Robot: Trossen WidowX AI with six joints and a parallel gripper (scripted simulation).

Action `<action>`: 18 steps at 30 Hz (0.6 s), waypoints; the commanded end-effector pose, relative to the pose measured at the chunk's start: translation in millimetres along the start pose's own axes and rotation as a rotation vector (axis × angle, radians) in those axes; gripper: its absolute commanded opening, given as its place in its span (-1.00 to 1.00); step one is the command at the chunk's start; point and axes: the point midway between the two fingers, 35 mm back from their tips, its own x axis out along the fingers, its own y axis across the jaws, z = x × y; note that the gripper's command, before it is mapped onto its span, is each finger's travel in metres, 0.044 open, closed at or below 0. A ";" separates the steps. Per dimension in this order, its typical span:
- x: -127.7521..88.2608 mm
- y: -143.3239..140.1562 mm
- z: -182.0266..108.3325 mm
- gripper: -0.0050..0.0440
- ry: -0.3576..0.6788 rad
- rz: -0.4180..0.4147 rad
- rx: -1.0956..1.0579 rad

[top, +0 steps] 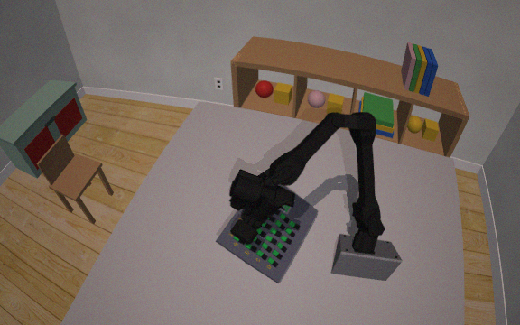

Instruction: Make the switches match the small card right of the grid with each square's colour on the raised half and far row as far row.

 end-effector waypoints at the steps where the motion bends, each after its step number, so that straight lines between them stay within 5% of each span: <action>1: 1.9 0.2 -1.9 -0.80 0.006 0.001 -0.004; 4: -10.1 1.1 -0.4 -0.80 -0.001 0.002 -0.001; 9: -61.9 0.4 -3.9 -0.80 -0.019 0.001 -0.004; 18: -65.2 -35.7 -20.1 -0.80 -0.019 0.002 -0.004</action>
